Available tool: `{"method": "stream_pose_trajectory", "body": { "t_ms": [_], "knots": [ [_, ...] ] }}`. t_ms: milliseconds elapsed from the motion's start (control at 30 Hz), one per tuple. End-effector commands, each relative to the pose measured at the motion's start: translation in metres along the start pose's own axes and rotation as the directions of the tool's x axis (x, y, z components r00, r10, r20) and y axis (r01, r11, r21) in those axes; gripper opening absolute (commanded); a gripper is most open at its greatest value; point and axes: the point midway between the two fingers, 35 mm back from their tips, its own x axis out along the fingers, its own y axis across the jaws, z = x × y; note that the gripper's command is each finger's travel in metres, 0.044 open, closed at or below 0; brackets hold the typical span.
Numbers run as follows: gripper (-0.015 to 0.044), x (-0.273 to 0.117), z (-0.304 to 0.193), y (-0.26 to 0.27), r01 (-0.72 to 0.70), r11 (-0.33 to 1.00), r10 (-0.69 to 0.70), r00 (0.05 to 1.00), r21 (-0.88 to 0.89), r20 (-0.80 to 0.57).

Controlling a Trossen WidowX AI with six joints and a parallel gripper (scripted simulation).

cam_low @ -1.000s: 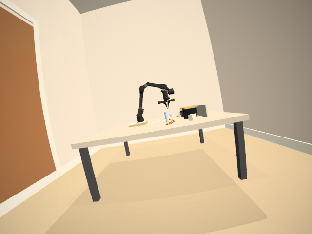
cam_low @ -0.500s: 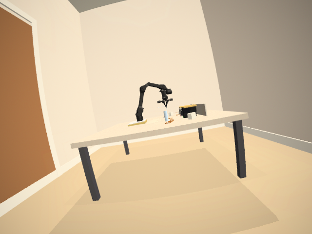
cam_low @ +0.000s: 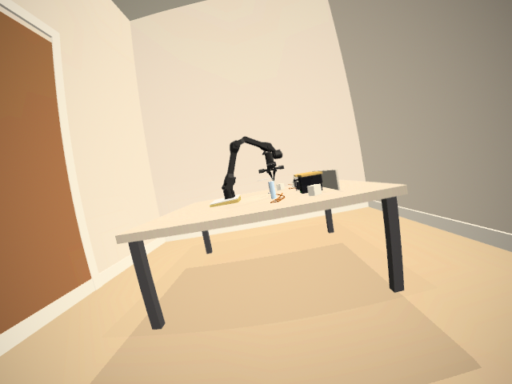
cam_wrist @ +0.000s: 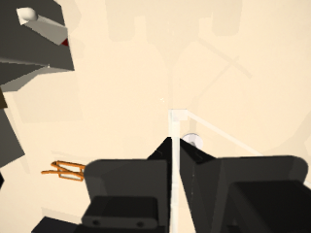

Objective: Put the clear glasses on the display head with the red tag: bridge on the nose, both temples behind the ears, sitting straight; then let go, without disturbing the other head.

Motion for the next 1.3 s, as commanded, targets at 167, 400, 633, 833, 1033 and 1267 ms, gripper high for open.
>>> {"method": "stream_pose_trajectory", "body": {
  "t_ms": [167, 400, 633, 833, 1033, 1267],
  "knots": [
    [0.0, 0.03, 0.001, -0.002, 0.007, 1.0, -0.007, 1.0, 0.004, 0.001],
    [0.0, 0.03, 0.004, 0.001, 0.007, 1.0, -0.007, 1.0, 0.004, 0.002],
    [0.0, 0.03, 0.008, 0.005, 0.006, 1.0, -0.006, 1.0, 0.005, 0.002],
    [0.0, 0.03, 0.011, 0.008, 0.006, 1.0, -0.006, 1.0, 0.005, 0.002],
    [0.0, 0.03, 0.015, 0.012, 0.006, 1.0, -0.006, 1.0, 0.005, 0.003],
    [0.0, 0.03, 0.02, 0.016, 0.005, 1.0, -0.005, 1.0, 0.005, 0.003]
  ]
}}
